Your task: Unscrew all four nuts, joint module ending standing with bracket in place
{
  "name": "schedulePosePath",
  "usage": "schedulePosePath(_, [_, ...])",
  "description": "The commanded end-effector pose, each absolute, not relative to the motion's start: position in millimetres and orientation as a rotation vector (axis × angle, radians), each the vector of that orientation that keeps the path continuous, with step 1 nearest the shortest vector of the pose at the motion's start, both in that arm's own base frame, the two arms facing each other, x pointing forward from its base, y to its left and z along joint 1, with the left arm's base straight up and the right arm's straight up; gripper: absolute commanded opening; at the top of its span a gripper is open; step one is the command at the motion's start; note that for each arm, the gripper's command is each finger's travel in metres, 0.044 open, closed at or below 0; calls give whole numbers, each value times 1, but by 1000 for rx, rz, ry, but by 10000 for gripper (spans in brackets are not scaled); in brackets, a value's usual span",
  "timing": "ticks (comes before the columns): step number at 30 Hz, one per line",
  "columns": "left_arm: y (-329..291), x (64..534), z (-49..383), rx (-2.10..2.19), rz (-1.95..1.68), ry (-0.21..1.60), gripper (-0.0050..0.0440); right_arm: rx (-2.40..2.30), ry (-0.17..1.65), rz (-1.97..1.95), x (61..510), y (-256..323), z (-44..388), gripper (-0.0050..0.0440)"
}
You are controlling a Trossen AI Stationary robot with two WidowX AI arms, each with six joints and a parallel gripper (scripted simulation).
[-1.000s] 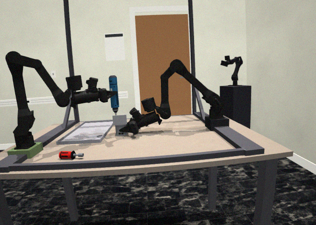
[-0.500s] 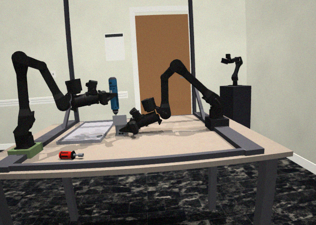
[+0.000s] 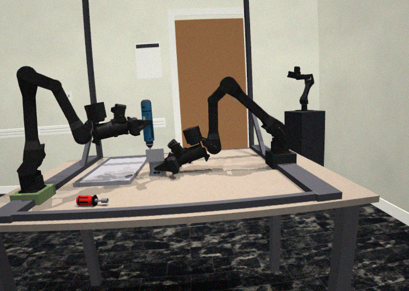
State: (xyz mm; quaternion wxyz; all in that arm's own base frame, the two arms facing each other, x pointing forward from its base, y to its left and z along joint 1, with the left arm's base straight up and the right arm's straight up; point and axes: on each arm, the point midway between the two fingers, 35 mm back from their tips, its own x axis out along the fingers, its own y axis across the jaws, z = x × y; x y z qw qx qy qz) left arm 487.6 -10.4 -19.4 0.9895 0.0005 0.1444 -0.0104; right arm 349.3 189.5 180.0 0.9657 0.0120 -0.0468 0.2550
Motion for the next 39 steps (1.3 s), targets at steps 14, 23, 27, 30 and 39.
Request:
schedulePosePath(14, [-10,493,-5,3,-21,254,242,21,-73,514,352,189,175,163])
schedulePosePath(23, [-10,493,-5,3,-21,254,242,21,-73,514,352,189,178,163])
schedulePosePath(27, [-10,493,-5,3,-21,254,242,24,-84,514,351,189,186,163])
schedulePosePath(30, [-10,493,-5,3,-21,254,242,25,-91,514,352,189,193,163])
schedulePosePath(39, [-10,493,-5,3,-21,254,242,21,-74,514,352,189,190,163])
